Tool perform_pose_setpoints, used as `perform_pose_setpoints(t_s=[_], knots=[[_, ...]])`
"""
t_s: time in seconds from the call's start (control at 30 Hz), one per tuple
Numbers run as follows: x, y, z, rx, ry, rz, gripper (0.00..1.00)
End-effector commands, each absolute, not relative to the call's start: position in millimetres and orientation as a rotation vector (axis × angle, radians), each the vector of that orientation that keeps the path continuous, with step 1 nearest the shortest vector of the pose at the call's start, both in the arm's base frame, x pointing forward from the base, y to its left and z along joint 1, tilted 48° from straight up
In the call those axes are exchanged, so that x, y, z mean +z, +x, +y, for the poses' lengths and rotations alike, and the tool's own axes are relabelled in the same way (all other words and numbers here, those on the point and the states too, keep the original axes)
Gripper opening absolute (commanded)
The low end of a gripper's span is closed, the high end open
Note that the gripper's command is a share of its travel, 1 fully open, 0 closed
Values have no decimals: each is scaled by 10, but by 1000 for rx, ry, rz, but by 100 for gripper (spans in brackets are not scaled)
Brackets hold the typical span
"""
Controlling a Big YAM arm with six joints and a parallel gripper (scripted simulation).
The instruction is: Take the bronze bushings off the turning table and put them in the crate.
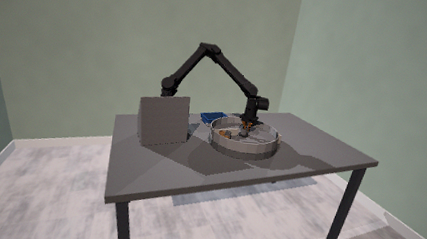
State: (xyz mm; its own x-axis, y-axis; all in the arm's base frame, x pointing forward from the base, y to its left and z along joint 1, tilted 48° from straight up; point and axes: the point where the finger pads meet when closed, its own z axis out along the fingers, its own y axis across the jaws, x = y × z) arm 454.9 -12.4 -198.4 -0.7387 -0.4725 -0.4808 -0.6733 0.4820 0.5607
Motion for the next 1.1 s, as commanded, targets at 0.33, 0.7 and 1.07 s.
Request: perform_pose_setpoints(t_s=[0.33,0.7,1.07], knots=[[-1774,4810,-399,1033,-966,2437,20],[-1579,4811,-618,1028,-968,2439,20],[-1644,4630,-445,1096,-1003,2454,20]])
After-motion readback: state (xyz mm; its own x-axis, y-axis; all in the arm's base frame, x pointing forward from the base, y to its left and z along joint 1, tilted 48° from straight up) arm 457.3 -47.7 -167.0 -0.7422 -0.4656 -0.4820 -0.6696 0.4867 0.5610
